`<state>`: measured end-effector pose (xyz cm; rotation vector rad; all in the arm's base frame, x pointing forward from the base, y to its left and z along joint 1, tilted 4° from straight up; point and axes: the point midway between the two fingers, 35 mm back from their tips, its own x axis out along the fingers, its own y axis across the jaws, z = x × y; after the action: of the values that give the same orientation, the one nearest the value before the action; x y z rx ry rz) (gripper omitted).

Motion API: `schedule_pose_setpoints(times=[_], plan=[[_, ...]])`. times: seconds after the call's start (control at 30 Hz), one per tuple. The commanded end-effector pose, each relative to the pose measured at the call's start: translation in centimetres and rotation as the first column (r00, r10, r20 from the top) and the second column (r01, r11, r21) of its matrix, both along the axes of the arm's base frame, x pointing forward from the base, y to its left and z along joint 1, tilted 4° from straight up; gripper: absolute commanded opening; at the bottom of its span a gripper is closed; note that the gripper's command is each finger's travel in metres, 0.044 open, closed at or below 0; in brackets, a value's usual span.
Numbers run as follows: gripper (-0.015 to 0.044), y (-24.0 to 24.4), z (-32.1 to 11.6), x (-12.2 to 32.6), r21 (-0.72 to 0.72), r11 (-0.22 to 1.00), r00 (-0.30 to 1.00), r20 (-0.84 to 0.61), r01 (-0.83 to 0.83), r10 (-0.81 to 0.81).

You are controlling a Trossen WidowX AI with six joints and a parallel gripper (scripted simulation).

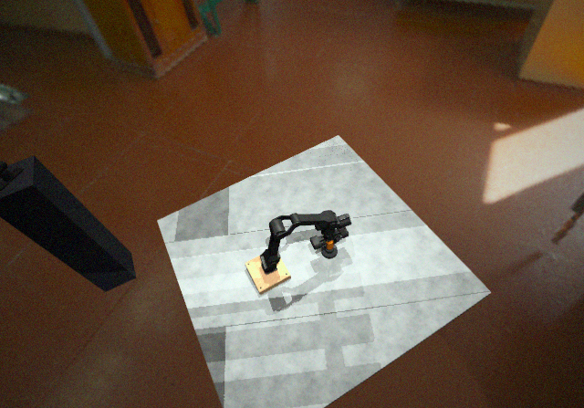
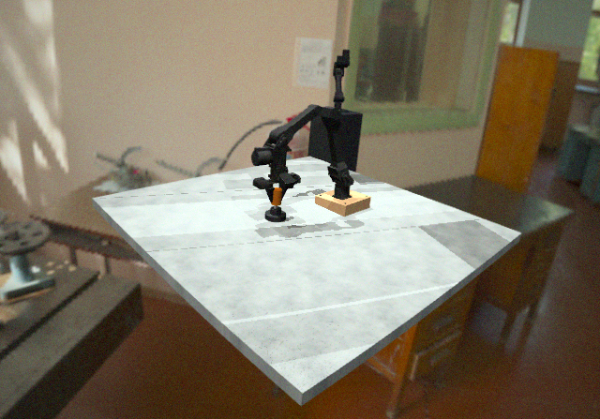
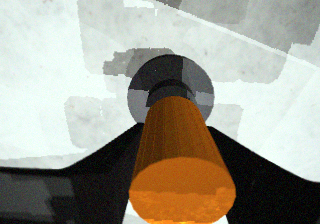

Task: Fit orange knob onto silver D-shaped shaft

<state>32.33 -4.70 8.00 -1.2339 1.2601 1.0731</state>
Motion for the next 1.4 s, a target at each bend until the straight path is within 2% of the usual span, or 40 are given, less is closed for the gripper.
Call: schedule_pose_setpoints(times=[0.0,0.63,0.9,1.37], plan=[[0.0,0.02,-0.12,-0.04,0.002,1.0,1.0,0.0,-0.01,0.01],[0.0,0.04,0.32,0.08,0.002,1.0,1.0,0.0,-0.01,0.01],[0.0,0.05,0.14,0.09,-0.008,0.976,0.976,-0.017,-0.217,0.216],[0.0,0.01,-0.15,0.05,-0.008,0.976,0.976,-0.017,-0.217,0.216]])
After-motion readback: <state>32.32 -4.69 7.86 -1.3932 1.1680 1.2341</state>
